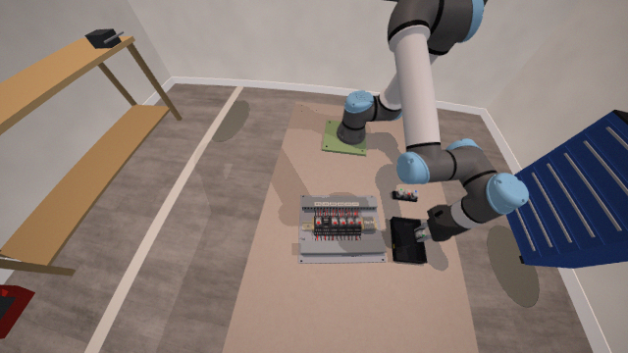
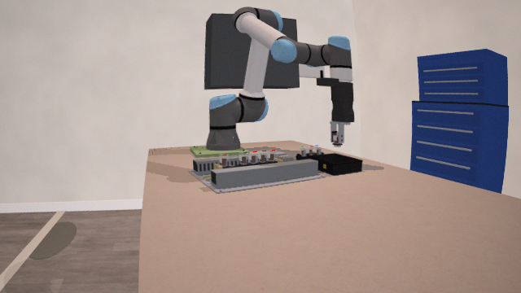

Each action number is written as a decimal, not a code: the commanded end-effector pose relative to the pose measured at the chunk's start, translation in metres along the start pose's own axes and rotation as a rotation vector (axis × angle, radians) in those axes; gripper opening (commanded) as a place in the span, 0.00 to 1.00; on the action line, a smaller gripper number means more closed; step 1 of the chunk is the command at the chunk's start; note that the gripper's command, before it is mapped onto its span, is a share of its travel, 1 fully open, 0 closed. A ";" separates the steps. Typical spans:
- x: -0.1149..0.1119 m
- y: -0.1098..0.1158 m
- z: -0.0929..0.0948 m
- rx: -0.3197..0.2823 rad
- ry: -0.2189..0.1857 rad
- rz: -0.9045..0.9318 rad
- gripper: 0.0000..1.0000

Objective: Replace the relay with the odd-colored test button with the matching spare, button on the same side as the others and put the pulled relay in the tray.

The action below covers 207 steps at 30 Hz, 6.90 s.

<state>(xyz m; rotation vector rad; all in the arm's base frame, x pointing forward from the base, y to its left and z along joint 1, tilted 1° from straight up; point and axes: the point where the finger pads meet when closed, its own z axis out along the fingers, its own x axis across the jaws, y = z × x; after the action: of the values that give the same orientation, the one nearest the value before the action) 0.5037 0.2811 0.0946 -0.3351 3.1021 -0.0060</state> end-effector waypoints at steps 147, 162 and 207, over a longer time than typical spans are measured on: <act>0.002 -0.009 0.058 0.000 -0.002 0.000 0.00; 0.002 -0.009 0.064 0.000 -0.002 0.000 0.00; 0.002 -0.009 0.064 0.000 -0.002 0.000 1.00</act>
<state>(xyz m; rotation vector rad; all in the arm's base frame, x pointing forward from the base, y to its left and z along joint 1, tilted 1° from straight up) 0.5050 0.2714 0.0303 -0.3350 3.1022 -0.0062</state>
